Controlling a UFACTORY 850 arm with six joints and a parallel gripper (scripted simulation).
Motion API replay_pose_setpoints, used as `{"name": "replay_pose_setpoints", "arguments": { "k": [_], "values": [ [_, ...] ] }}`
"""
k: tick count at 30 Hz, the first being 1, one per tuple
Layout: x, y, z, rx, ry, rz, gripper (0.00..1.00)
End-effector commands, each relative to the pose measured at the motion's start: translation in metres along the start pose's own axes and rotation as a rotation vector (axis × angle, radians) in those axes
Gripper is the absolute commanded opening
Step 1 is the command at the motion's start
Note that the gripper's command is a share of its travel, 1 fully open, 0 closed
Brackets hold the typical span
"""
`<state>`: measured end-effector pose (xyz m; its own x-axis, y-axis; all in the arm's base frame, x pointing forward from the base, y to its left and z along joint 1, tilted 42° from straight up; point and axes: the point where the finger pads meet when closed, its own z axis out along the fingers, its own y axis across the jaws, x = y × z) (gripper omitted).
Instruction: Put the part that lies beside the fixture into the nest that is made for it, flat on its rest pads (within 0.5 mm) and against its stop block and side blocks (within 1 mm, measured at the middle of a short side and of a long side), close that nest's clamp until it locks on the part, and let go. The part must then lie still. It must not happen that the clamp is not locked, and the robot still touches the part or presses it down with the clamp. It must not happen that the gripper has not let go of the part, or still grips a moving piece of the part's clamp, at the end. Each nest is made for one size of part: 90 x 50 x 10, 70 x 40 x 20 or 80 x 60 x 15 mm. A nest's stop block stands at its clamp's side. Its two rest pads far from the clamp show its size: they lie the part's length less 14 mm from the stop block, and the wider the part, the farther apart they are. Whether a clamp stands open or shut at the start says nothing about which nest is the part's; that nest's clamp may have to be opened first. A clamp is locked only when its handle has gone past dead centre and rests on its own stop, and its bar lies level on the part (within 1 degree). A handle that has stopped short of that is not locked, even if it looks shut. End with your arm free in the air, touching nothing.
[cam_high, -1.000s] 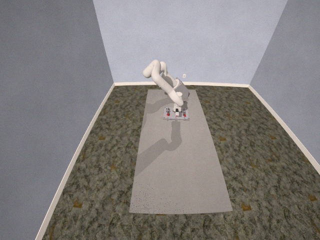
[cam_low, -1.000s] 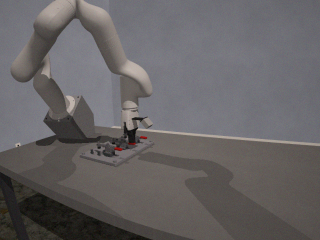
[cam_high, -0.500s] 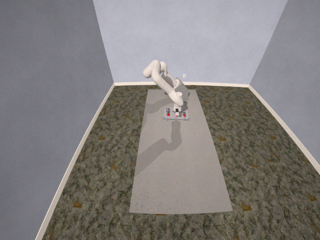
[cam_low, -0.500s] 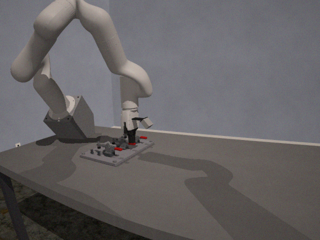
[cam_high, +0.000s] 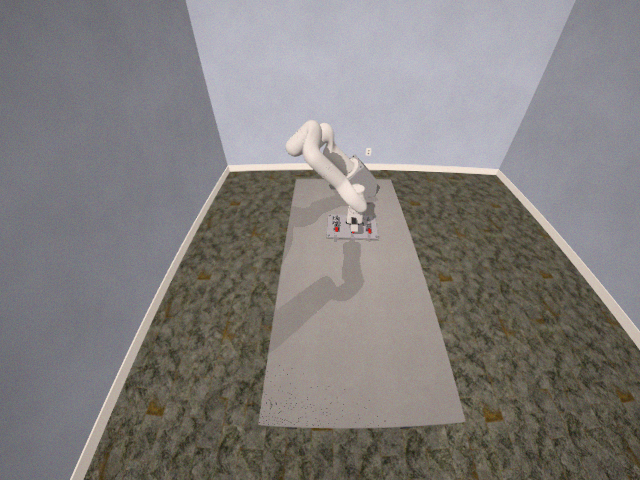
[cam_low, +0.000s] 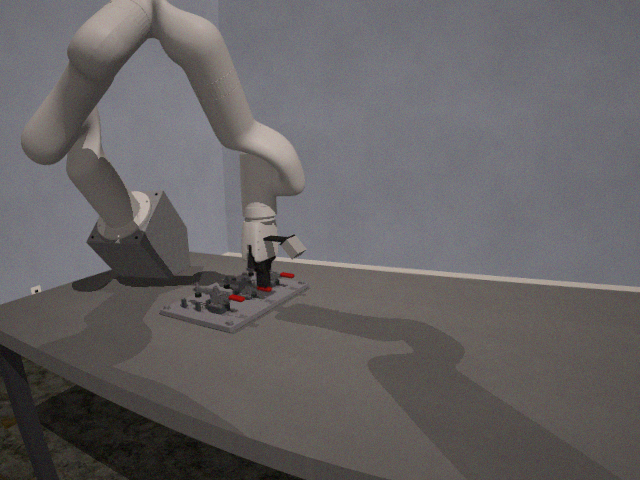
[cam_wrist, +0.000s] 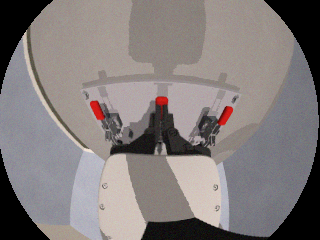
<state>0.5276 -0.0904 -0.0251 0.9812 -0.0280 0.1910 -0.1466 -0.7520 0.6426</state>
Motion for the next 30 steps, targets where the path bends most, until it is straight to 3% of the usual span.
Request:
{"name": "replay_pose_setpoints", "arguments": {
  "k": [1, 13, 30],
  "values": [
    [0.001, 0.0, -0.001, 0.0, 0.002, 0.0, 0.0],
    [0.001, 0.0, -0.009, 0.0, 0.002, 0.0, 0.0],
    [0.001, 0.0, -0.054, 0.0, 0.002, 0.0, 0.0]
  ]
}}
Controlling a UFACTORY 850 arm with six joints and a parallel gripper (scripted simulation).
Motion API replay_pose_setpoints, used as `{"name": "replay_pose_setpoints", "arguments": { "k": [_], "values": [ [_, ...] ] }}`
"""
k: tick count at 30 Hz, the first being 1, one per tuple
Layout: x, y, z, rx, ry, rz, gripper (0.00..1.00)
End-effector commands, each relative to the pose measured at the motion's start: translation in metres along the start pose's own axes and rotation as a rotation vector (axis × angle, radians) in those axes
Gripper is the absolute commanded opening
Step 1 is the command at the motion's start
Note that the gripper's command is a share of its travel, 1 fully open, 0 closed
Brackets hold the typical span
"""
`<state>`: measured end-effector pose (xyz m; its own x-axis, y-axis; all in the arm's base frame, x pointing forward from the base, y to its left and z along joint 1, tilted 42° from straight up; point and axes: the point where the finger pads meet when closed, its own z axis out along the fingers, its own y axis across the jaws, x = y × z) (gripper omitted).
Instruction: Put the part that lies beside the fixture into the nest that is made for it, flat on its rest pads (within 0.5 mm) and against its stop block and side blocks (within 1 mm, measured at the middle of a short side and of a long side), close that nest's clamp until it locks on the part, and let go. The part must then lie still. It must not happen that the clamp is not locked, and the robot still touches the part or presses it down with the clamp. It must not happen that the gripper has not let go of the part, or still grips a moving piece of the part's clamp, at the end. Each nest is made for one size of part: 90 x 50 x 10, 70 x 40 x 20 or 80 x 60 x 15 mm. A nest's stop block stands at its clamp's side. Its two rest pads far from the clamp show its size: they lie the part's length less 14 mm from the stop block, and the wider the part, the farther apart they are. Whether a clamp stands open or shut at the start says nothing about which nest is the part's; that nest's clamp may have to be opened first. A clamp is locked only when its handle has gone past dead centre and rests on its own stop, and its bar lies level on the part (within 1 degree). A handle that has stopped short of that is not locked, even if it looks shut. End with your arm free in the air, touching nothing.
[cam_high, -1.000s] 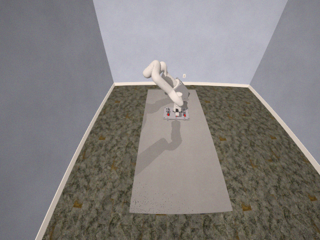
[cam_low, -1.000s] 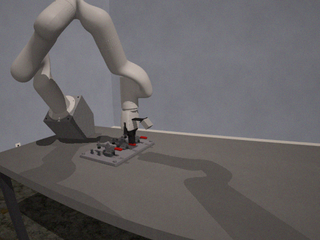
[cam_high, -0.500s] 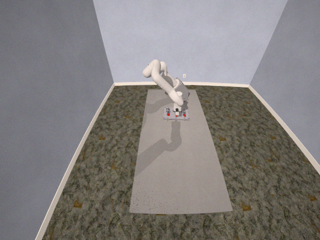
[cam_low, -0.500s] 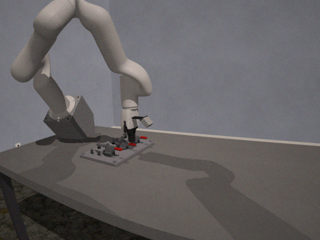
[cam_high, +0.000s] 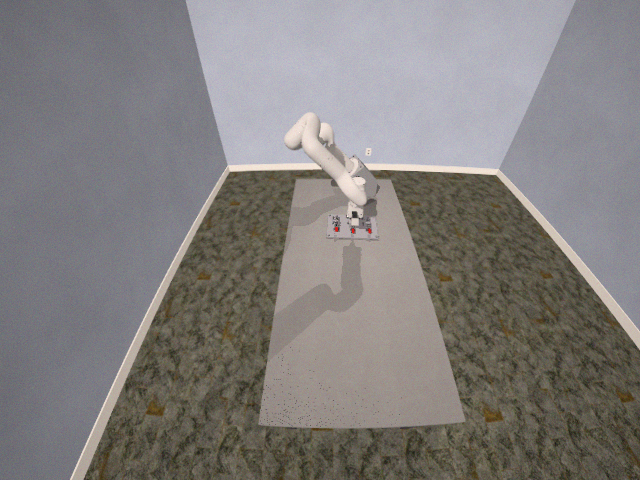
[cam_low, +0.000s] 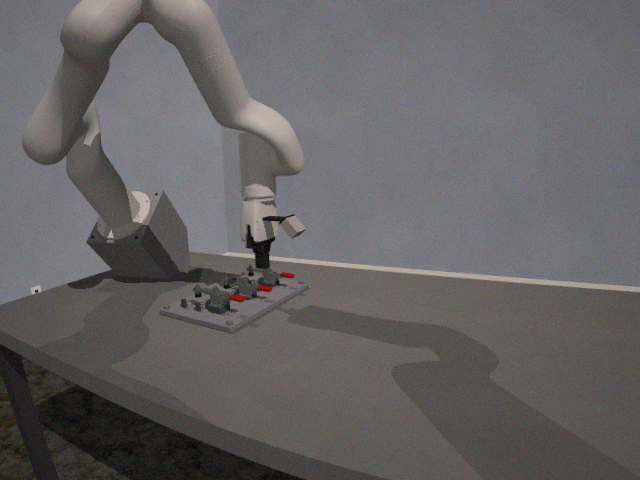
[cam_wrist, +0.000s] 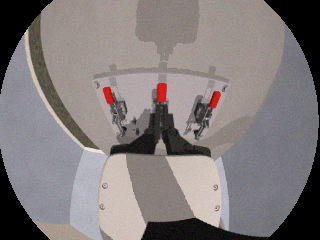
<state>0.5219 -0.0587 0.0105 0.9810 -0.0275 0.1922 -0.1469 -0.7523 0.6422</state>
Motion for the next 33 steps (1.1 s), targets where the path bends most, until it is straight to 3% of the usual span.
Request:
{"name": "replay_pose_setpoints", "arguments": {
  "k": [1, 10, 33],
  "values": [
    [0.0, 0.0, -0.008, 0.0, 0.0, 0.0, 0.0],
    [0.0, 0.0, -0.022, 0.0, 0.0, 0.0, 0.0],
    [0.0, 0.0, -0.023, 0.0, 0.0, 0.0, 0.0]
  ]
}}
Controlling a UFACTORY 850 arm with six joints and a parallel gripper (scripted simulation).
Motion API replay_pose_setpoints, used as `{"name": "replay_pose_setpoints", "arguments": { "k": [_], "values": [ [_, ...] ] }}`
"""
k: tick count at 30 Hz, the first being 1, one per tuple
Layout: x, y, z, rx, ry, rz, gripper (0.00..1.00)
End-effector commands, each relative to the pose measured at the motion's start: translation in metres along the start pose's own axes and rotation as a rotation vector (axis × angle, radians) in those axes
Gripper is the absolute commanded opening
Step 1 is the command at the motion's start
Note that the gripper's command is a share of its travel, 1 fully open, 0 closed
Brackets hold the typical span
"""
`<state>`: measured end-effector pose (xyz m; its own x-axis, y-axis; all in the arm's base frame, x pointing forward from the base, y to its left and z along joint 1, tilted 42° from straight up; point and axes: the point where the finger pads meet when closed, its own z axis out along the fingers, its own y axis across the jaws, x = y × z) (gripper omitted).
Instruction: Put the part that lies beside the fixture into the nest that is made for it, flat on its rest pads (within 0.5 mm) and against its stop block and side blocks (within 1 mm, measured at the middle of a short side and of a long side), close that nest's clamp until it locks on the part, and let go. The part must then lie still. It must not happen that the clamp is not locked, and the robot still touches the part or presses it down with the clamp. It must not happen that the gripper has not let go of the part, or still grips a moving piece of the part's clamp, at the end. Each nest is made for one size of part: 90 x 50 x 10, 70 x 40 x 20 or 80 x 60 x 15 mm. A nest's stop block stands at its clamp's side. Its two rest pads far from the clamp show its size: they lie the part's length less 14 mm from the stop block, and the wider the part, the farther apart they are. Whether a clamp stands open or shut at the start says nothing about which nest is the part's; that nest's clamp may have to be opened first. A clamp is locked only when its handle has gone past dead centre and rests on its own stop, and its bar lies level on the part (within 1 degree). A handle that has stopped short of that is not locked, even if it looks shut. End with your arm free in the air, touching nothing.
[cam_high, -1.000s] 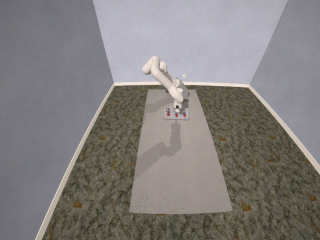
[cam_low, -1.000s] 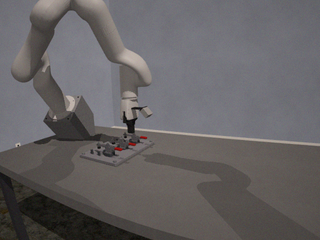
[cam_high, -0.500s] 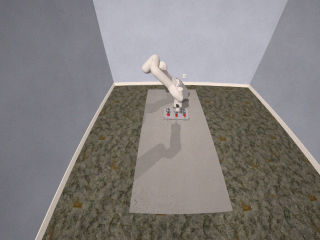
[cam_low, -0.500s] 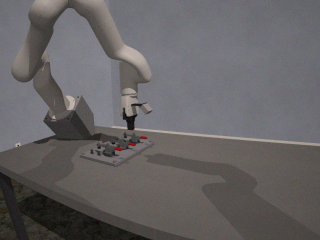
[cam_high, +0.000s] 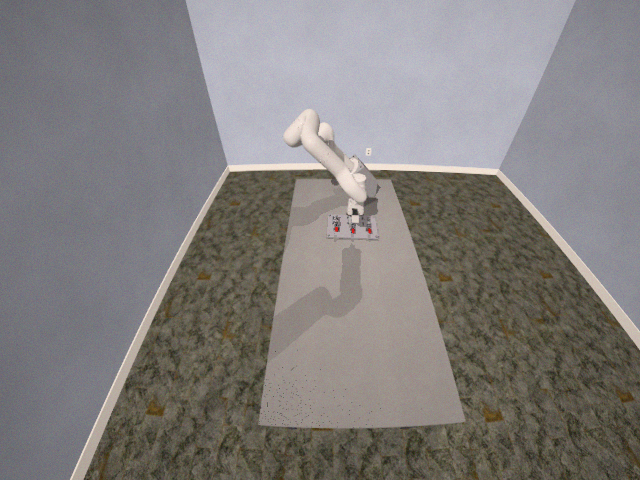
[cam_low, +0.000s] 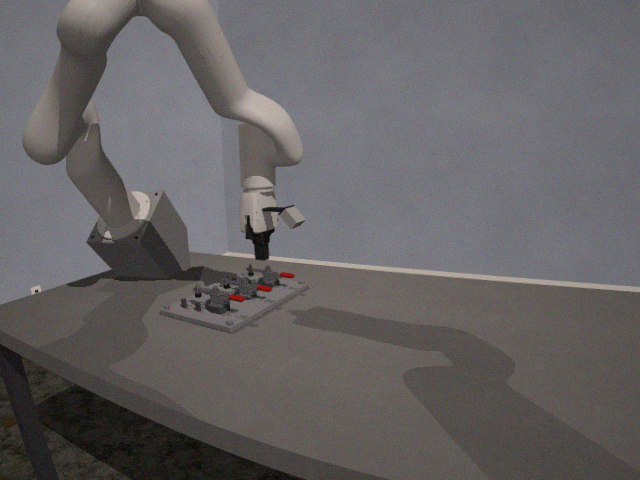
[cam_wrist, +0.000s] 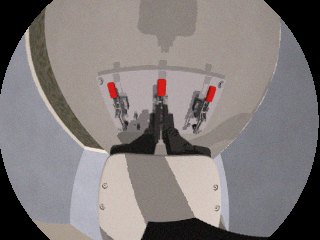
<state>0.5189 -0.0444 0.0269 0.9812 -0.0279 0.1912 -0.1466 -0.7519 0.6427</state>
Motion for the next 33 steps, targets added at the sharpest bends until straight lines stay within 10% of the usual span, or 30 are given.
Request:
{"name": "replay_pose_setpoints", "arguments": {
  "k": [1, 26, 27, 33],
  "values": [
    [0.0007, -0.0002, -0.0006, 0.001, 0.001, 0.0, 0.0],
    [0.0007, -0.0002, -0.0006, 0.001, 0.001, 0.0, 0.0],
    [0.0007, -0.0002, -0.0006, 0.001, 0.001, 0.0, 1.0],
    [0.0007, -0.0002, -0.0006, 0.001, 0.001, 0.0, 1.0]
  ]
}}
